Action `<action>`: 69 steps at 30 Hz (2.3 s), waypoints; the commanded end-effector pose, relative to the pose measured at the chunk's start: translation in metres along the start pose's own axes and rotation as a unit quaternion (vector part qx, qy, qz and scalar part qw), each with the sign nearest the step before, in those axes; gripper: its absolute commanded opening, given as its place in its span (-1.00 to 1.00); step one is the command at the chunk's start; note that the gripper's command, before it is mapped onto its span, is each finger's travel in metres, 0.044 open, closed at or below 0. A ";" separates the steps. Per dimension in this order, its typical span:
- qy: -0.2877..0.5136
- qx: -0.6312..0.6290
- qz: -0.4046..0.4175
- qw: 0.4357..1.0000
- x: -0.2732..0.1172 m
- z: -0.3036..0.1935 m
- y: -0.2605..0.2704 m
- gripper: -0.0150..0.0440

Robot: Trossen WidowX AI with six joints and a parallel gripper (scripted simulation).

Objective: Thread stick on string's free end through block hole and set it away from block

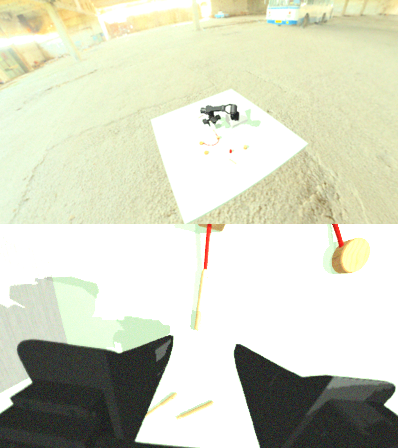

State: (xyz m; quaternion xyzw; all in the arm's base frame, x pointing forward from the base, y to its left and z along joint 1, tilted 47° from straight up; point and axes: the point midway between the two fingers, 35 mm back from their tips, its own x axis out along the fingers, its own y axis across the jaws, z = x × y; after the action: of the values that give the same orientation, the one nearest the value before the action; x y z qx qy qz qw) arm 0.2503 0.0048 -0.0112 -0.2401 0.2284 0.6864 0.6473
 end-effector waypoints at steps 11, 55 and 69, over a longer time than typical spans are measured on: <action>0.000 0.002 -0.001 1.000 -0.027 0.002 0.000 1.00; -0.001 0.003 -0.003 1.000 -0.027 0.002 -0.001 1.00; -0.001 0.003 -0.003 1.000 -0.027 0.002 -0.001 1.00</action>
State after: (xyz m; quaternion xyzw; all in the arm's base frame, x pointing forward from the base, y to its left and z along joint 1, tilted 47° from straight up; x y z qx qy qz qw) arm 0.2520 -0.0149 0.0065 -0.2381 0.2296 0.6837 0.6504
